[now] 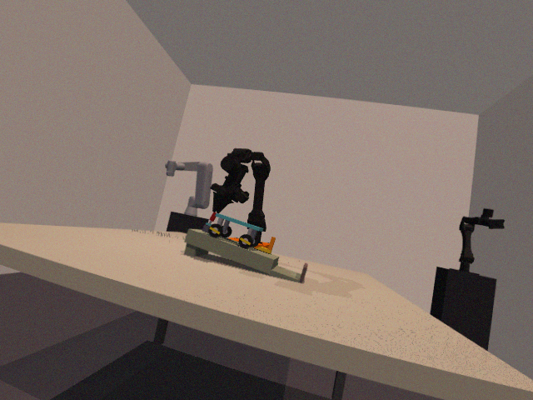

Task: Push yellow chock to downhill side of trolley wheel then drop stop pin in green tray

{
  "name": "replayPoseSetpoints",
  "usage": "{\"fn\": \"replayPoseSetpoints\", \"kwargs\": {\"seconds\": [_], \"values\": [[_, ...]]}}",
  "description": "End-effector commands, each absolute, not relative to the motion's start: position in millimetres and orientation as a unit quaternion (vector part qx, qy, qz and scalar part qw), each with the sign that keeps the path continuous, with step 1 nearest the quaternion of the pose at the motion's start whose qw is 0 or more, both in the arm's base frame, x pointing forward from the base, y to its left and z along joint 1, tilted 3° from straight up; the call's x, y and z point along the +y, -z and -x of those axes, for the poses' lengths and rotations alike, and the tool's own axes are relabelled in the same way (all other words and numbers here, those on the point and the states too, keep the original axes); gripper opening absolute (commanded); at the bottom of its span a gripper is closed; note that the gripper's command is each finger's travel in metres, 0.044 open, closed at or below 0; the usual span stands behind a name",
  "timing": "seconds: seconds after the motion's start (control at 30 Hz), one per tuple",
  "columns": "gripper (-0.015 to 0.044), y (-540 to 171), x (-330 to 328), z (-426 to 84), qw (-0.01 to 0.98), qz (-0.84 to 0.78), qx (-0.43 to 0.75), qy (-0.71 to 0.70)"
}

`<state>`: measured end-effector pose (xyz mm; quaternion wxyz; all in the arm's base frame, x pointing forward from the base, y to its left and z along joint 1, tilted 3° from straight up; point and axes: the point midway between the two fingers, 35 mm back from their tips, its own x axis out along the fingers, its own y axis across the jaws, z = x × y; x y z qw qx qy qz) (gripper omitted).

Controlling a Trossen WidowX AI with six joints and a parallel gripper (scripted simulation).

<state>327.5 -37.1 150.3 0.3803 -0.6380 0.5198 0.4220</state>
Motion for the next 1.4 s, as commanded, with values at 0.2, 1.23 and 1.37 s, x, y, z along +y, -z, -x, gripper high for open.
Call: {"fn": "replayPoseSetpoints", "kwargs": {"seconds": [0.2,1.23,1.37], "values": [[0.0190,-138,-42,-329,0.376,0.638,0.521,-0.424],[0.0065,-115,-51,-332,0.379,0.639,0.521,-0.421],[0.0038,-115,-51,-332,0.379,0.639,0.521,-0.421]]}}
